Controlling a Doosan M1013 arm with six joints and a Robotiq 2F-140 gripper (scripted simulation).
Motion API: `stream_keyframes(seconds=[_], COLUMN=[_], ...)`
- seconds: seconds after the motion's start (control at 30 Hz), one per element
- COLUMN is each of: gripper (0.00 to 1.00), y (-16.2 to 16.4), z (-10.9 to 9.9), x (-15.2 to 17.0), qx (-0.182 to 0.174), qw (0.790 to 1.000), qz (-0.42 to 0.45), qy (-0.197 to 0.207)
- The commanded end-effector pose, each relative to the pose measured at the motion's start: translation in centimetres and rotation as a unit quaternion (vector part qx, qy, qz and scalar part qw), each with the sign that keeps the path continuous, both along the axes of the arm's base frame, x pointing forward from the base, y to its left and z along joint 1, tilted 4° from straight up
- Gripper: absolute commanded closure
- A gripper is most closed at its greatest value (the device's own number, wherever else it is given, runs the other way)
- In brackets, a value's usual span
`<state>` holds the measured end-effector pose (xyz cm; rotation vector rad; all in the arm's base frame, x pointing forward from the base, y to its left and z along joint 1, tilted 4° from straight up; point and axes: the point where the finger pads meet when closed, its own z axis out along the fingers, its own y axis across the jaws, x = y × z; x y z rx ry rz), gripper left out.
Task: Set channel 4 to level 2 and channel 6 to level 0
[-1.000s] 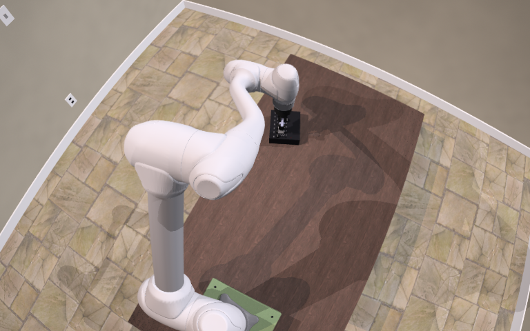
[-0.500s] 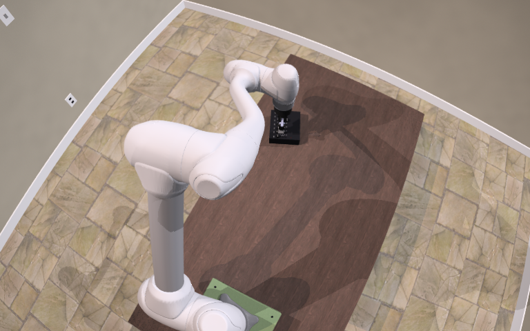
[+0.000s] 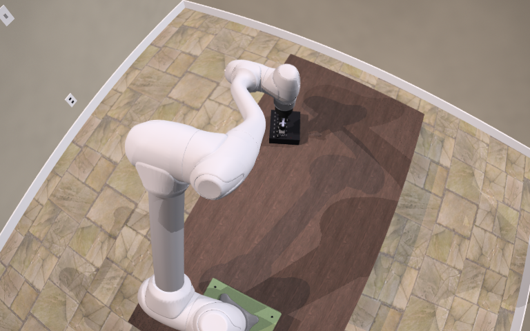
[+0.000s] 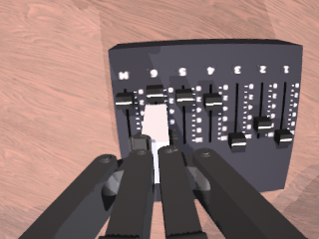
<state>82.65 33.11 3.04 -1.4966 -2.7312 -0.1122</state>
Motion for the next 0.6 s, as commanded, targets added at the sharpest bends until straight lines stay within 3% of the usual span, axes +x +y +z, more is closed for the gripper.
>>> stream_keyframes(seconds=[0.0,0.33,0.57], gripper=[0.9,0.9,0.9], y=[-0.1,-0.2,-0.3], z=[0.0,0.3,2.0], x=[0.1,0.1,0.1], qx=[0.0,0.0,0.0], qw=[1.0,1.0,1.0], qz=[0.0,0.0,0.0], qy=[0.0,0.0,0.0])
